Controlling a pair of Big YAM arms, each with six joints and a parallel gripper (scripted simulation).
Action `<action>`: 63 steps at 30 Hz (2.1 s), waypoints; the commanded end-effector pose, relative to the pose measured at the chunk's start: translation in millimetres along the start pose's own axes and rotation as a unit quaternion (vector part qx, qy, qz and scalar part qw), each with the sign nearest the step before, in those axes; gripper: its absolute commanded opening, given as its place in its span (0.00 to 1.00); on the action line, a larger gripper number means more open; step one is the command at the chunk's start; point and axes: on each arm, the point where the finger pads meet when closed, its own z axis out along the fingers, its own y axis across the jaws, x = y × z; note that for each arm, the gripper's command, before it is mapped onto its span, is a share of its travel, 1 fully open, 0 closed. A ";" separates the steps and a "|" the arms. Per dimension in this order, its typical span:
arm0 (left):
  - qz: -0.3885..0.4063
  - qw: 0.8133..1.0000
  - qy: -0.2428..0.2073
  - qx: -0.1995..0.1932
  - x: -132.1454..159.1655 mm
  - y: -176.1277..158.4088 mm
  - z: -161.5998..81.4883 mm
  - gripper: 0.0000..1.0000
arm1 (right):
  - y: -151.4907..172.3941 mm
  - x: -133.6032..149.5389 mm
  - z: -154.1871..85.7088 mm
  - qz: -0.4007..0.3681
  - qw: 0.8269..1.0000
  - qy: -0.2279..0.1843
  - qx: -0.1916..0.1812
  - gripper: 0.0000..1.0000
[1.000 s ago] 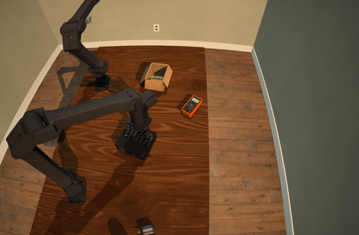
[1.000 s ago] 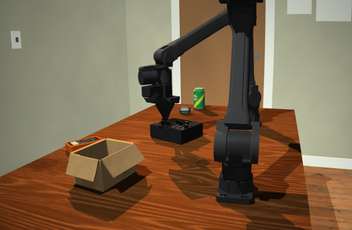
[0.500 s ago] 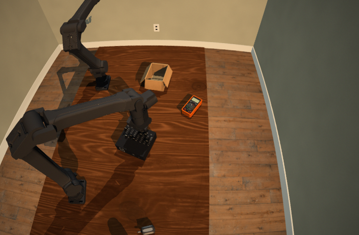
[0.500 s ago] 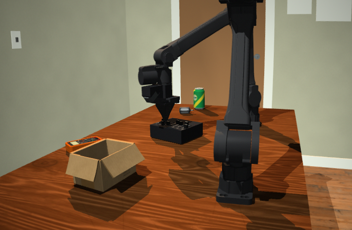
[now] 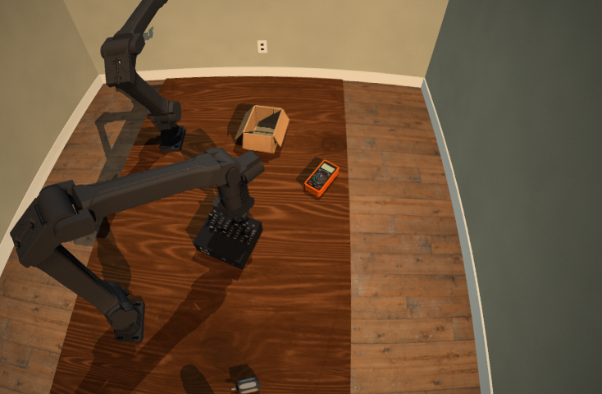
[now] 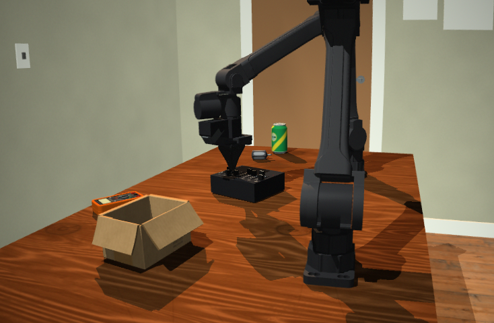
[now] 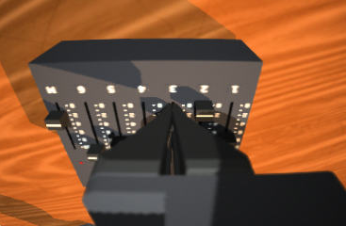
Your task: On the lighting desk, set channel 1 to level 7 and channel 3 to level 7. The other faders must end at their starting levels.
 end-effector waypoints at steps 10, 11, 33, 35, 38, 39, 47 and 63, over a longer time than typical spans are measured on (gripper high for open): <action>-0.007 1.000 -0.008 -0.005 -4.0 4.3 -1.2 1.00 | -10.9 -14.2 -24.1 0.000 0.999 -0.032 0.015 0.00; -0.007 1.000 -0.008 -0.005 -4.0 4.3 -1.2 1.00 | -10.9 -14.2 -24.1 0.000 0.999 -0.032 0.015 0.00; -0.007 1.000 -0.008 -0.005 -4.0 4.3 -1.2 1.00 | -11.9 -15.9 -25.6 0.000 0.999 -0.034 0.016 0.00; -0.007 1.000 -0.008 -0.005 -4.0 4.3 -1.2 1.00 | -12.9 -17.7 -26.3 0.000 0.999 -0.035 0.016 0.00; -0.007 1.000 -0.008 -0.005 -4.0 4.3 -1.2 1.00 | -14.5 -20.5 -27.3 0.001 0.999 -0.036 0.017 0.00; -0.007 1.000 -0.008 -0.005 -4.0 4.3 -1.2 1.00 | -14.9 -21.2 -27.6 0.001 0.999 -0.037 0.017 0.00; -0.007 1.000 -0.008 -0.005 -4.0 4.3 -1.2 1.00 | -15.4 -22.1 -27.8 0.001 0.999 -0.037 0.017 0.00; -0.007 1.000 -0.008 -0.005 -4.0 4.3 -1.2 1.00 | -15.4 -22.1 -27.8 0.001 0.999 -0.037 0.017 0.00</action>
